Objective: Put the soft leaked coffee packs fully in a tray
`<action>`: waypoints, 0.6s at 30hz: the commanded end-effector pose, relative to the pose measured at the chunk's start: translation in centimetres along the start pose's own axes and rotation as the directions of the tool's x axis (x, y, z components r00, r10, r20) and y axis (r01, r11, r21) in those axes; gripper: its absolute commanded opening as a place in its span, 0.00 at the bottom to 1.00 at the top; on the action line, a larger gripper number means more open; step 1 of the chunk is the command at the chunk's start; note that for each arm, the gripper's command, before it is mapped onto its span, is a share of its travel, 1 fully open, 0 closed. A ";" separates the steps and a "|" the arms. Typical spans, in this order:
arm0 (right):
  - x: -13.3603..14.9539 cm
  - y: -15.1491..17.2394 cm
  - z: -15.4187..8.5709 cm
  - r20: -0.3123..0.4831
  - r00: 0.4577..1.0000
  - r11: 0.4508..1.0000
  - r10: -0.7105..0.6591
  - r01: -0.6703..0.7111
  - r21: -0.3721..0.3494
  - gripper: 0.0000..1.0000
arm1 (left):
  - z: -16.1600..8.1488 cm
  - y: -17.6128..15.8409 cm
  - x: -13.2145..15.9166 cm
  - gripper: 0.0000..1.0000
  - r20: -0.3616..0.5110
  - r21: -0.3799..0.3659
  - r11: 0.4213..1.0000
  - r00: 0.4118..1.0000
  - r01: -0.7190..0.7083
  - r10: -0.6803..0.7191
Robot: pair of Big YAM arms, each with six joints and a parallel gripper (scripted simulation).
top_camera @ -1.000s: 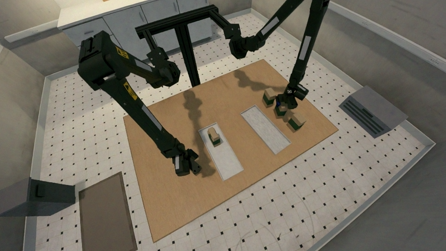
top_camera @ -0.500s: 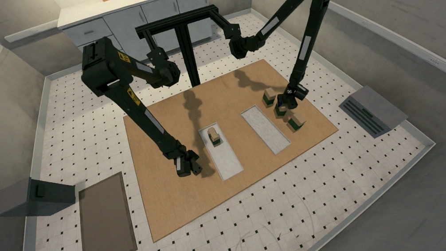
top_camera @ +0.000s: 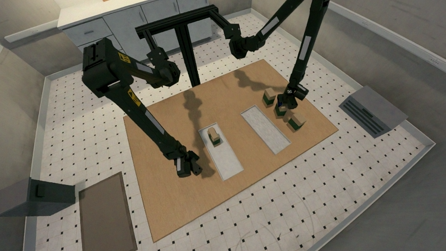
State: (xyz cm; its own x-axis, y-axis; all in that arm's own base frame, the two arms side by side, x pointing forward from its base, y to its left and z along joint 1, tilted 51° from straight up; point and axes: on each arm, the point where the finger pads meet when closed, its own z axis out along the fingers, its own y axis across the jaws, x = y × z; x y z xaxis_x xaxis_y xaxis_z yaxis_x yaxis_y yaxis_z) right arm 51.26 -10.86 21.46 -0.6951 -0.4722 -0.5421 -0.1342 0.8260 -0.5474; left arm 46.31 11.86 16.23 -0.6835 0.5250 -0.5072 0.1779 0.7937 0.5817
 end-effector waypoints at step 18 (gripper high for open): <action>-0.8 -0.7 -0.4 0.021 1.000 1.000 0.004 -0.004 0.013 0.26 | -0.1 0.6 -0.6 0.79 0.013 -0.010 1.000 1.000 0.001 -0.001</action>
